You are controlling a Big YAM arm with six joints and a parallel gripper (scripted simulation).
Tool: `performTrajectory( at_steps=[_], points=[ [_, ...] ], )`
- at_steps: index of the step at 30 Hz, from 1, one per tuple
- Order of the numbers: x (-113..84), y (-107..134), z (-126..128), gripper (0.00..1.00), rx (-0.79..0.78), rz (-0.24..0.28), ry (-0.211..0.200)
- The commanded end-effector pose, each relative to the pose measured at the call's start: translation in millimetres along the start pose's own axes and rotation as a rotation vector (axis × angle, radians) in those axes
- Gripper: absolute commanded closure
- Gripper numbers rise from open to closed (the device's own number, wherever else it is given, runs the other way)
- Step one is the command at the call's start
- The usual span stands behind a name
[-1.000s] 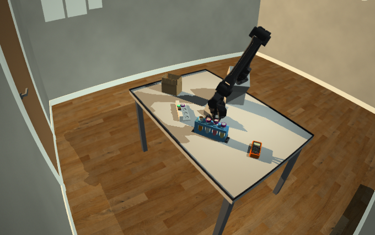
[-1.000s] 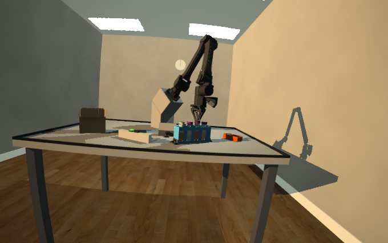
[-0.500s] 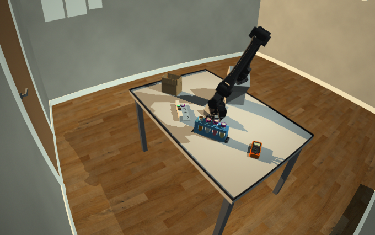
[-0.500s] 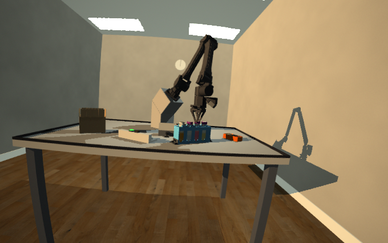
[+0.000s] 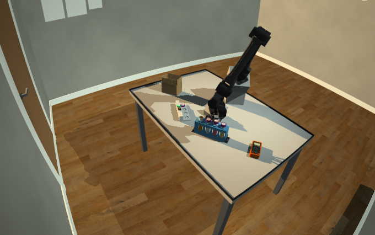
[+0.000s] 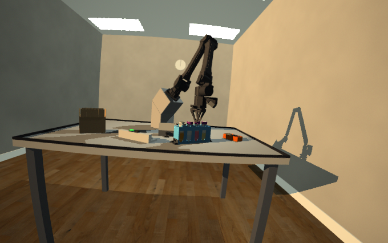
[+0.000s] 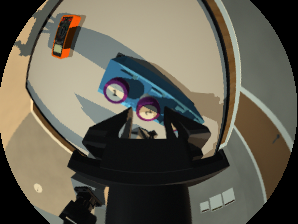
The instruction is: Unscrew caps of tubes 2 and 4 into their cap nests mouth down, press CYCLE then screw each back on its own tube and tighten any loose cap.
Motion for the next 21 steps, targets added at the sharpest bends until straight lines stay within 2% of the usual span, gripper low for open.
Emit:
performTrajectory(
  at_steps=[1, 3, 4, 7, 12, 21],
  points=[
    [-2.2, -5.4, -5.0, 0.51, -0.005, -0.009, 0.014],
    [-2.2, -5.4, -5.0, 0.51, -0.005, -0.009, 0.014],
    [6.5, -3.7, 0.3, 0.51, 0.041, -0.003, -0.001],
    [7.0, -3.6, 0.5, 0.51, 0.081, -0.003, -0.002],
    [9.7, -3.0, 1.0, 0.51, 0.264, -0.001, -0.003],
    [13.4, -1.1, 0.6, 0.51, 0.268, 0.0, -0.002]
  ],
)
Point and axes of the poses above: the point where the finger pads meet when closed, its own x axis out along the fingers, its own z axis across the jaws, y = z × x, the point moved 6 cm from there along -x, back along the fingers, and after that the axes turned 12 degrees about -x, right-handed, at the moved point
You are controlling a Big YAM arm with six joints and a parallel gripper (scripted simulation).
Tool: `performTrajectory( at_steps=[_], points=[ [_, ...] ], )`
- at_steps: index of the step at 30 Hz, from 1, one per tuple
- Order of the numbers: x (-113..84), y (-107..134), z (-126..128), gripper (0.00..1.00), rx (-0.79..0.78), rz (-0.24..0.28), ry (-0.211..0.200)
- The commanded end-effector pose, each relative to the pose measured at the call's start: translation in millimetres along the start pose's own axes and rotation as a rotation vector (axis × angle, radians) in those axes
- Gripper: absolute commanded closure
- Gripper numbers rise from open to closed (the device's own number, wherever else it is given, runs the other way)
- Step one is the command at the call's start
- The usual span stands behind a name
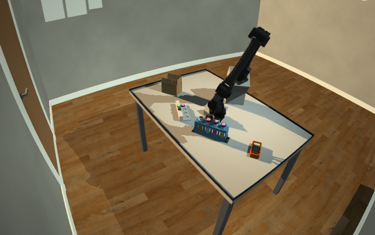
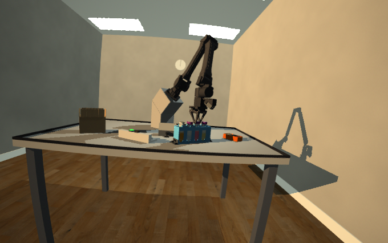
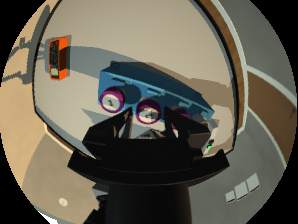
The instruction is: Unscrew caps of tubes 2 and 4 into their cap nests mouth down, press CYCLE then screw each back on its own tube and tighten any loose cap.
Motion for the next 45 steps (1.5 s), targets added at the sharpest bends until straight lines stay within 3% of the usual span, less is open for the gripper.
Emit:
performTrajectory(
  at_steps=[1, 4, 5, 20, 35, 37, 45],
  points=[
    [-2.3, -6.7, -3.8, 0.51, 0.011, -0.016, 0.013],
    [-2.3, -6.7, -3.8, 0.51, 0.011, -0.016, 0.013],
    [-2.3, -6.7, -3.7, 1.0, 0.011, -0.016, 0.013],
    [4.7, -2.2, 0.5, 1.0, 0.054, -0.007, 0.002],
    [6.9, -1.7, 1.2, 1.0, 0.553, -0.003, -0.001],
    [6.9, -1.7, 1.2, 1.0, 0.553, -0.003, -0.001],
    [7.1, -1.5, 0.9, 1.0, 0.806, -0.003, -0.001]
  ],
)
Point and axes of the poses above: the point where the finger pads meet when closed, its own x axis out along the fingers, its own z axis across the jaws, y = z × x, the point moved 6 cm from there along -x, back along the fingers, and after that the axes turned 12 degrees about -x, right-handed, at the moved point
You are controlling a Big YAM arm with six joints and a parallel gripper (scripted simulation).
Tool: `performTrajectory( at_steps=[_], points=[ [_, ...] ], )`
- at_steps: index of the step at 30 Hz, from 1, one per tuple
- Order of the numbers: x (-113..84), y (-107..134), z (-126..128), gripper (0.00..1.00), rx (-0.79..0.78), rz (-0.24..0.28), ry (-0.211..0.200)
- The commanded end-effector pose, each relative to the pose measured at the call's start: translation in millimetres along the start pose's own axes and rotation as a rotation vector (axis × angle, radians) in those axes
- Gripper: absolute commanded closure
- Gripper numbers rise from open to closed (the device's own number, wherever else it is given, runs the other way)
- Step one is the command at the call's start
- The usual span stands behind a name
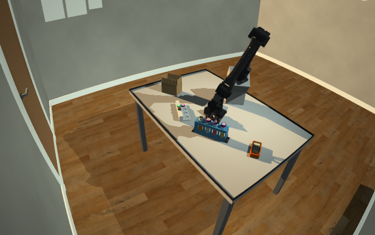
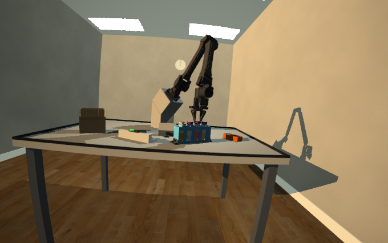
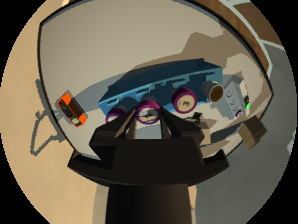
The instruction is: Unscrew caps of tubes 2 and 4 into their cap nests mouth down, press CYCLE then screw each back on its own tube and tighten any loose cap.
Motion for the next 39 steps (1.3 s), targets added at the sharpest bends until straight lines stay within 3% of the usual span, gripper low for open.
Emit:
performTrajectory(
  at_steps=[1, 6, 7, 19, 20, 24, 26, 39],
  points=[
    [6.5, -0.8, 1.3, 1.0, 0.137, -0.004, 0.0],
    [-1.7, -7.8, 0.9, 1.0, 0.127, -0.022, 0.001],
    [-1.6, -7.8, 0.9, 0.51, 0.127, -0.022, 0.001],
    [-1.6, -7.8, 0.9, 0.51, 0.127, -0.022, 0.001],
    [5.3, -1.2, 0.7, 0.51, 0.076, -0.006, 0.001],
    [2.0, -2.8, 1.4, 0.51, -0.086, -0.014, 0.0],
    [2.0, -2.8, 1.4, 0.51, -0.086, -0.014, 0.0],
    [1.9, -1.1, 2.4, 0.51, -0.605, -0.009, -0.001]
  ],
)
Point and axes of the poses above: the point where the finger pads meet when closed, its own x axis out along the fingers, its own z axis across the jaws, y = z × x, the point moved 6 cm from there along -x, back along the fingers, and after that the axes turned 12 degrees about -x, right-handed, at the moved point
